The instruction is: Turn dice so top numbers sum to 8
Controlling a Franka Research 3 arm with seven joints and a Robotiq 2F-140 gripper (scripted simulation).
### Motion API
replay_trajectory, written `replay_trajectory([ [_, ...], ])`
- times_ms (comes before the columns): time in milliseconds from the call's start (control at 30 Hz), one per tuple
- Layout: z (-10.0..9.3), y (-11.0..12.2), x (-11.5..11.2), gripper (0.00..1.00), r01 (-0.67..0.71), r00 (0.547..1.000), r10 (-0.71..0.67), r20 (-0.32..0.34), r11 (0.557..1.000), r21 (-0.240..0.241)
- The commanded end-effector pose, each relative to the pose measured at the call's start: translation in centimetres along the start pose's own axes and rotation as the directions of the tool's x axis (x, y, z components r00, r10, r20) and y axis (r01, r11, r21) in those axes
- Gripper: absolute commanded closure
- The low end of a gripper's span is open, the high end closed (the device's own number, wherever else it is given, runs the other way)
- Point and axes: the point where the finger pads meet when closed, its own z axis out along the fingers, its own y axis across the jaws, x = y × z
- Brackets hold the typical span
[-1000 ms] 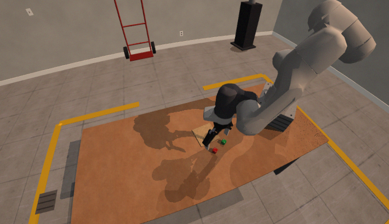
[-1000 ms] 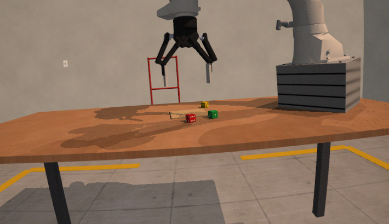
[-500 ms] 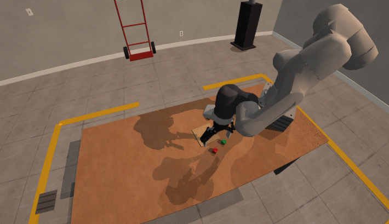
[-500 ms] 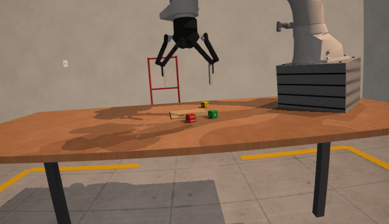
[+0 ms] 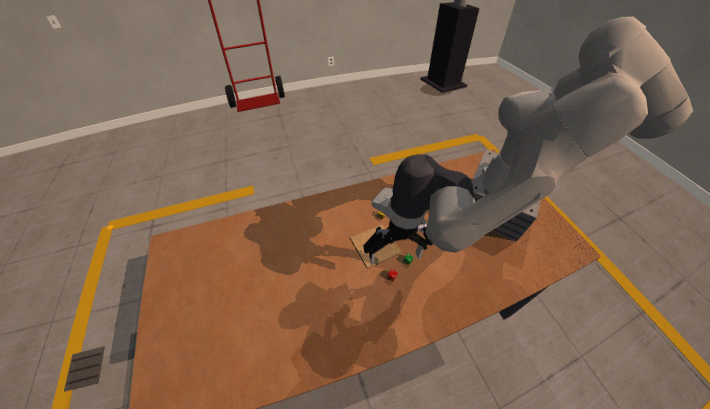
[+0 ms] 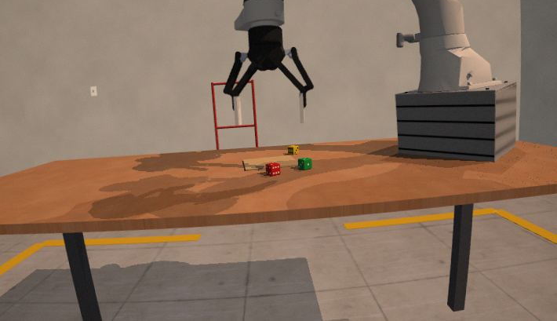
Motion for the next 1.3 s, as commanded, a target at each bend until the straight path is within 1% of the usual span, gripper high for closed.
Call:
replay_trajectory([
  [0, 0.11, 0.19, -0.25, 0.0, -0.172, 0.985, 0.172, -0.007, 0.985, -0.012],
  [67, 0.11, 0.19, -0.25, 0.0, -0.172, 0.985, 0.172, -0.007, 0.985, -0.012],
  [133, 0.17, 0.19, -0.27, 0.0, -0.234, 0.972, 0.234, -0.007, 0.972, -0.011],
  [267, 0.23, 0.19, -0.3, 0.0, -0.301, 0.954, 0.301, -0.007, 0.954, -0.011],
  [467, 0.31, 0.2, -0.34, 0.0, -0.388, 0.922, 0.388, -0.007, 0.922, -0.011],
  [567, 0.36, 0.2, -0.36, 0.0, -0.441, 0.897, 0.441, -0.006, 0.897, -0.01],
  [633, 0.36, 0.2, -0.36, 0.0, -0.441, 0.897, 0.441, -0.006, 0.897, -0.01],
  [667, 0.38, 0.2, -0.37, 0.0, -0.46, 0.888, 0.46, -0.006, 0.888, -0.01],
  [700, 0.41, 0.2, -0.39, 0.0, -0.494, 0.869, 0.494, -0.006, 0.869, -0.01],
  [900, 0.49, 0.2, -0.43, 0.0, -0.573, 0.819, 0.573, -0.006, 0.819, -0.01],
  [1067, 0.57, 0.2, -0.48, 0.0, -0.645, 0.764, 0.645, -0.006, 0.764, -0.011],
  [1100, 0.57, 0.2, -0.48, 0.0, -0.649, 0.761, 0.649, -0.006, 0.761, -0.011],
  [1133, 0.59, 0.2, -0.5, 0.0, -0.67, 0.742, 0.67, -0.005, 0.742, -0.011],
  [1233, 0.6, 0.2, -0.5, 0.0, -0.674, 0.739, 0.674, -0.005, 0.738, -0.011],
  [1267, 0.62, 0.2, -0.52, 0.0, -0.693, 0.721, 0.693, -0.005, 0.721, -0.011],
])
